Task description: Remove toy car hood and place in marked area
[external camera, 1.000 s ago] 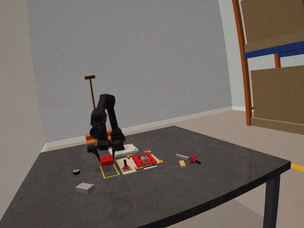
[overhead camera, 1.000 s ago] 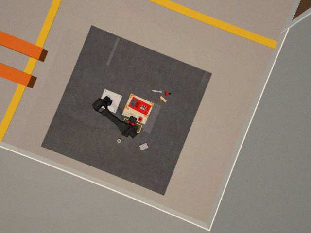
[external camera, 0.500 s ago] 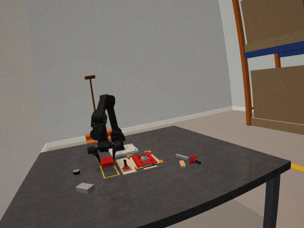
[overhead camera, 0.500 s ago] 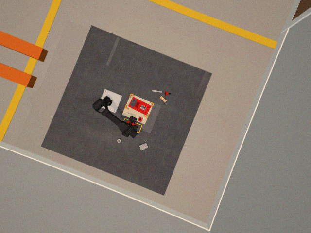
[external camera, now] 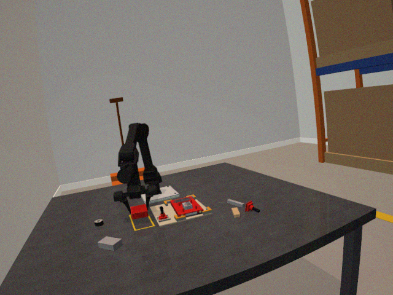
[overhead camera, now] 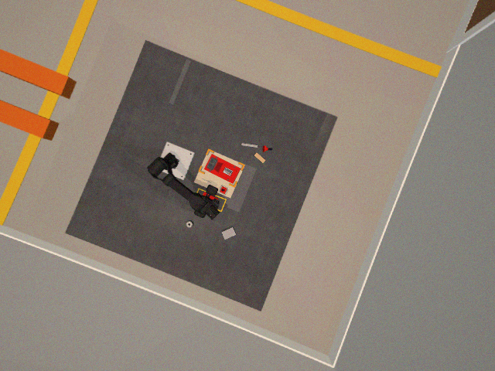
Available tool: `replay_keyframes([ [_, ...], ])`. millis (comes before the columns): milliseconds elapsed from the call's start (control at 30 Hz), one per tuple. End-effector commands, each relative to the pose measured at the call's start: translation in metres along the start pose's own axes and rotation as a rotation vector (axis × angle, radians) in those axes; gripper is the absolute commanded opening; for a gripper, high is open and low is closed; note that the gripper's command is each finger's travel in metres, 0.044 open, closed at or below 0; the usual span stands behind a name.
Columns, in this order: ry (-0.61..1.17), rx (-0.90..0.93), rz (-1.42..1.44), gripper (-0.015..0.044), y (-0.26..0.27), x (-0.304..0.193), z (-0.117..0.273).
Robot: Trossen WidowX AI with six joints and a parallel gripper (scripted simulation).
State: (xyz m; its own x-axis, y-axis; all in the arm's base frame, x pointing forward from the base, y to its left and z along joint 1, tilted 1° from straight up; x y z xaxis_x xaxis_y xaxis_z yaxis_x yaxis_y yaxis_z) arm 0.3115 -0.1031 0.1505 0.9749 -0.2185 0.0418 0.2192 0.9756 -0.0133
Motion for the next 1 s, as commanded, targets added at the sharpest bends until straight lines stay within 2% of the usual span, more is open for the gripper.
replay_keyframes([
  [0,0.0,0.0,0.004,0.0,0.0,0.0,-0.003],
  [967,0.0,0.0,0.004,0.0,0.0,-0.001,-0.017],
])
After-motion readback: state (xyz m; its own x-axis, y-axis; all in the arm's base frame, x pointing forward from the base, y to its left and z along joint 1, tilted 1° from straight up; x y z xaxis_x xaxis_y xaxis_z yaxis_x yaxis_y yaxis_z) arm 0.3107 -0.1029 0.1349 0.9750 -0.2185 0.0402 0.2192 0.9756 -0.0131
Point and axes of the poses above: the point midway between the two fingers, 35 mm back from their tips, its own z axis back along the fingers, its own y axis across the jaws, x = y × z, the point moved 8 cm from there along z, back along the fingers, and after that the axes turned 13 degrees about -z, right-handed, at the moved point
